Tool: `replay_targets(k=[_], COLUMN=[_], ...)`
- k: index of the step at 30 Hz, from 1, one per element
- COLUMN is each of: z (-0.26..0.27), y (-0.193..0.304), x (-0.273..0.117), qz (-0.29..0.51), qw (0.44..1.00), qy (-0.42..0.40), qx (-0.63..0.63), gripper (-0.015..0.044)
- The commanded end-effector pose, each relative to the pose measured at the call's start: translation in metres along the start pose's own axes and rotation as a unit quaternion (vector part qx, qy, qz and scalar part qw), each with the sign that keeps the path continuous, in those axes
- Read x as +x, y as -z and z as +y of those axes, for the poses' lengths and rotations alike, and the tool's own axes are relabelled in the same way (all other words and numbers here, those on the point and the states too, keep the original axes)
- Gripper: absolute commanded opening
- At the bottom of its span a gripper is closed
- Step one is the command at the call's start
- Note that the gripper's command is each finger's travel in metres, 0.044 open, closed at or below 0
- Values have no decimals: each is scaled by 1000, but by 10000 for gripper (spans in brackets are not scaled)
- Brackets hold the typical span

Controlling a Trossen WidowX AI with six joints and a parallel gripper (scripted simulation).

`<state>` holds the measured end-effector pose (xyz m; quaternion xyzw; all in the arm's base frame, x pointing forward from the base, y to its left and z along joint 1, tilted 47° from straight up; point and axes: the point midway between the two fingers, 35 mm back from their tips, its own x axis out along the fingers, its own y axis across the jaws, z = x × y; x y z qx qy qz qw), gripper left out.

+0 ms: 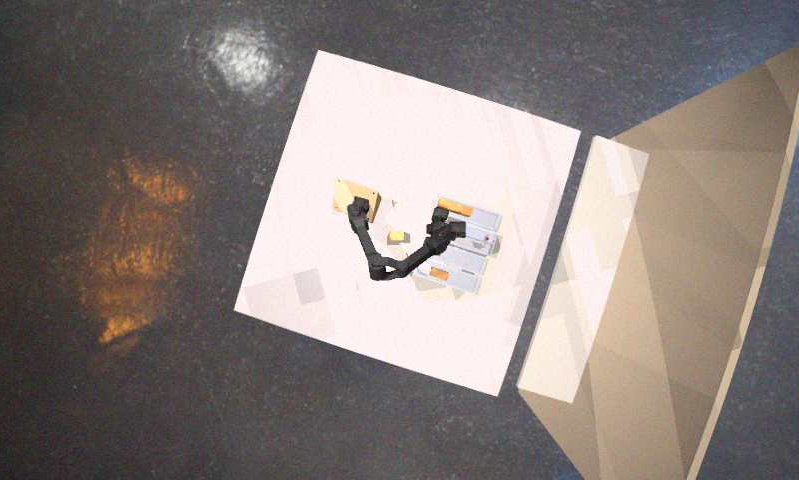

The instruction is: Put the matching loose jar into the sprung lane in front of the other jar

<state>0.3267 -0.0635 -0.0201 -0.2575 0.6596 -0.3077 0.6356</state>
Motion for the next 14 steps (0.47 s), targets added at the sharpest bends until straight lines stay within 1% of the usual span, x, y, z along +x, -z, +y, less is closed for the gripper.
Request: replay_targets(k=[1, 14], z=[0, 2], y=[3, 43], x=[-2, -3], qz=[1, 1], qw=[1000, 1000], qy=[-3, -3], qx=[2, 1], gripper=[306, 306])
